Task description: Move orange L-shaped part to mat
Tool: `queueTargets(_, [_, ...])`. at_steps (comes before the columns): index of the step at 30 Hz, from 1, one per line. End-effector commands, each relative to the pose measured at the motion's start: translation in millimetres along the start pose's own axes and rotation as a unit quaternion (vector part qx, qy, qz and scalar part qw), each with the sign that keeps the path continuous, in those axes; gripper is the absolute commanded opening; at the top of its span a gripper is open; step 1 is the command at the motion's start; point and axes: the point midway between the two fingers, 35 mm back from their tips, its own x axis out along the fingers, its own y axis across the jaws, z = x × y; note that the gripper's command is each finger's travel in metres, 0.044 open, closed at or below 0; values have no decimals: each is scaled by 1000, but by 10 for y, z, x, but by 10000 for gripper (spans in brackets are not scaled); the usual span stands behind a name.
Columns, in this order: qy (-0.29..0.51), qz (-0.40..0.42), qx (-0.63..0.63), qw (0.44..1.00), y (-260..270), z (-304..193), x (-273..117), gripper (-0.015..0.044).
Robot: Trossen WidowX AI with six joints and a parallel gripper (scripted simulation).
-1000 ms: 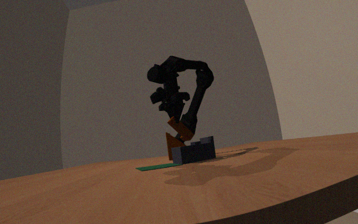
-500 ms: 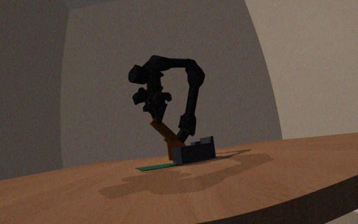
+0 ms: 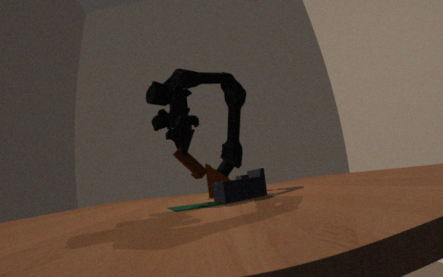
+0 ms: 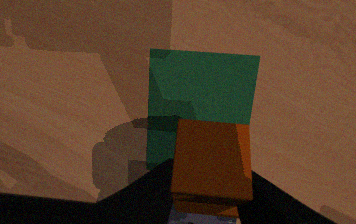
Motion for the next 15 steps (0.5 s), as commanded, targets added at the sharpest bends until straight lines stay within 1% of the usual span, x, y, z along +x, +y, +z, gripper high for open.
queueTargets(1, [-1, 0, -1, 1000, 3, 19, 44, 0])
queueTargets(15, [-1, 0, -1, 1000, 5, 19, 266, 0])
